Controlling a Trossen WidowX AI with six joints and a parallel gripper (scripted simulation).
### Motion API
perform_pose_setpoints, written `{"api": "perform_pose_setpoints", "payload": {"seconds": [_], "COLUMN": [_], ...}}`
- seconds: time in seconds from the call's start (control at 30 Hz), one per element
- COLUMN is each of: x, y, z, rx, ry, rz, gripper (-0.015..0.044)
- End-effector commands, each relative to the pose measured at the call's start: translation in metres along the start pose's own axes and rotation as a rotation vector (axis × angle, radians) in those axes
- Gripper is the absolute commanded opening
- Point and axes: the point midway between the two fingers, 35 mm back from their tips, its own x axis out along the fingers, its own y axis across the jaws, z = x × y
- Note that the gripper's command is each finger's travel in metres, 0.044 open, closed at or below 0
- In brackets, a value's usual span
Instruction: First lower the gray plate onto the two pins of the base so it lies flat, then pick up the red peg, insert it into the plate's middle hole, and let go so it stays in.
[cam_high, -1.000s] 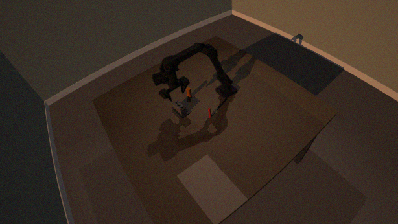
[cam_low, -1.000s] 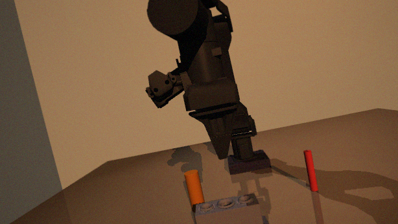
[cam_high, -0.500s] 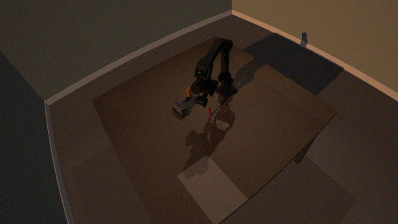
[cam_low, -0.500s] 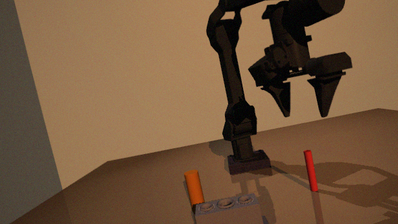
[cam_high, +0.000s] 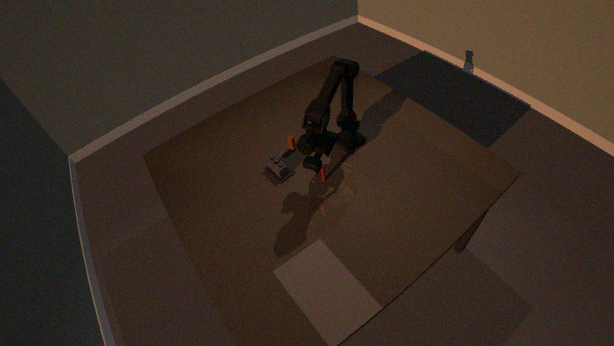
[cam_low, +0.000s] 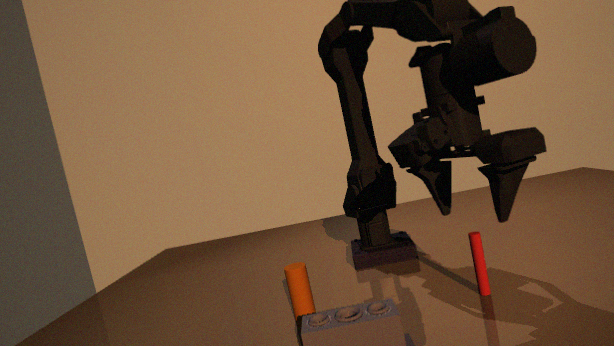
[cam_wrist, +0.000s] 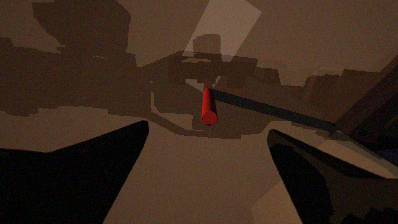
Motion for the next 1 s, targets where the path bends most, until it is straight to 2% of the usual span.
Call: {"api": "perform_pose_setpoints", "payload": {"seconds": [0.0, 0.97], "x": [0.006, 0.053], "y": [-0.001, -0.001], "z": [0.000, 0.000], "rx": [0.003, 0.003], "ry": [0.003, 0.003], "rz": [-0.004, -0.004], "gripper": [0.0440, 0.0440]}}
